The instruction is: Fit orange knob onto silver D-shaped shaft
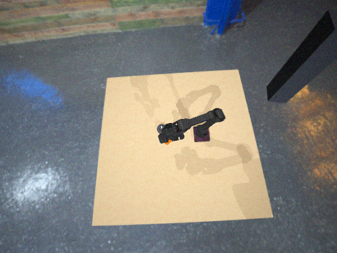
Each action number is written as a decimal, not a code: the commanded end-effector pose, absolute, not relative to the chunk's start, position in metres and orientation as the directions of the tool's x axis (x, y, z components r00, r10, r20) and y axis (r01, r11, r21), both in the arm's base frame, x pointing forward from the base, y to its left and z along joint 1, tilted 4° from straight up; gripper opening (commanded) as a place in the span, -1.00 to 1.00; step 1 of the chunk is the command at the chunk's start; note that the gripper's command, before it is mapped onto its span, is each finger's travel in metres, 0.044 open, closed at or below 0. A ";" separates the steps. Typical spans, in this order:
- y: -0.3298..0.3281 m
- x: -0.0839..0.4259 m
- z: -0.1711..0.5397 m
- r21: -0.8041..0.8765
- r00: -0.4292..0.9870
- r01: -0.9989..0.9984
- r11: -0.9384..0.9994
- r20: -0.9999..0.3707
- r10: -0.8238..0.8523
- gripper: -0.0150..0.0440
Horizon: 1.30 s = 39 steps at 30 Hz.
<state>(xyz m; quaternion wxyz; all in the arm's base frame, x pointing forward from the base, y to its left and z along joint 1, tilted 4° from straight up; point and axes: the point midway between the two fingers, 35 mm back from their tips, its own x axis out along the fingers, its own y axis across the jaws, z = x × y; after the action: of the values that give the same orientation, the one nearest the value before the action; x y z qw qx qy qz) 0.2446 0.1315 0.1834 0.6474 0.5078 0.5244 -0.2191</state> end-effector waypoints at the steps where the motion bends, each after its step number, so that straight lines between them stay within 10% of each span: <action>1: 0.134 0.247 0.182 0.376 0.306 0.833 0.406 -0.924 0.228 -0.49; 39: 0.152 0.265 0.068 0.023 -0.013 0.886 0.463 -0.997 0.074 -0.49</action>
<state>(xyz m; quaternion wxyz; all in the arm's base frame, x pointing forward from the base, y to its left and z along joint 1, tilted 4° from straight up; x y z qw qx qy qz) 0.2641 0.1498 0.0810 0.5891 0.3843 0.6212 -0.3455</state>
